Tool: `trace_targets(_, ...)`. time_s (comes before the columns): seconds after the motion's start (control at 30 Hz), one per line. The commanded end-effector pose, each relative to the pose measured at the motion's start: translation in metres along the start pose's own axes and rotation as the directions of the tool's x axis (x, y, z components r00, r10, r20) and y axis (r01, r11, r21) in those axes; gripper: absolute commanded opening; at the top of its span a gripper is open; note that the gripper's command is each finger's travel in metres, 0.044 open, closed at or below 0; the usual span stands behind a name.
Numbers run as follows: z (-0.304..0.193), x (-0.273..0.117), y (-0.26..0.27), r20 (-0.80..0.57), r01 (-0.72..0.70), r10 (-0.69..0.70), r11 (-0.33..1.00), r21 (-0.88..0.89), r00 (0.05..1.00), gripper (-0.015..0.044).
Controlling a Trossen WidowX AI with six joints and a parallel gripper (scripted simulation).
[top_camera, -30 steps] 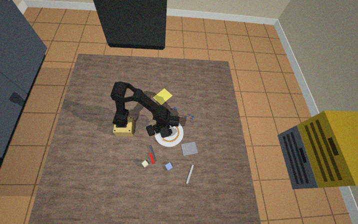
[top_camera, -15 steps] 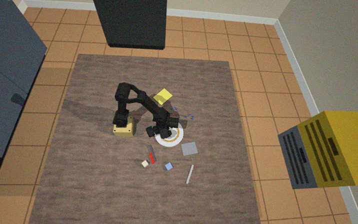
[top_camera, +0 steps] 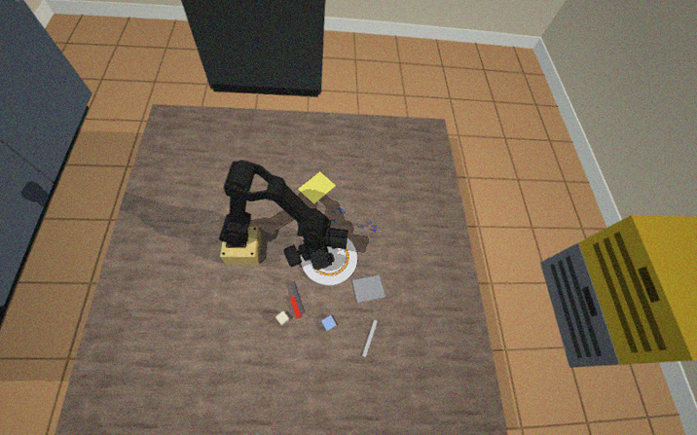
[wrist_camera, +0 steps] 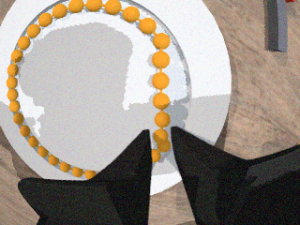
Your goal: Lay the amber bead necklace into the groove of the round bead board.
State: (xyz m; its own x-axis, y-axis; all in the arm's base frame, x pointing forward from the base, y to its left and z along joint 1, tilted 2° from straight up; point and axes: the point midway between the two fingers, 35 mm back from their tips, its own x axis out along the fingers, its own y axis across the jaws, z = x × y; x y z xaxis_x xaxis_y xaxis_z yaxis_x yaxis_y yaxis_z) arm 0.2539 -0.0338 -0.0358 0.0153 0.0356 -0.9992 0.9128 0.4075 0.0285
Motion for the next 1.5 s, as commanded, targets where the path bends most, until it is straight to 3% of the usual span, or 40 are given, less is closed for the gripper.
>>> trace_targets(0.0, 0.0001, -0.0003, 0.0002, 0.000, -0.001, 0.001, 1.000, 0.000, 1.000, 0.0000)
trace_targets(1.47, -0.0020, -0.0049, -0.0091, -0.004, 0.005, -0.005, 1.000, 0.000, 1.000, 0.0000)
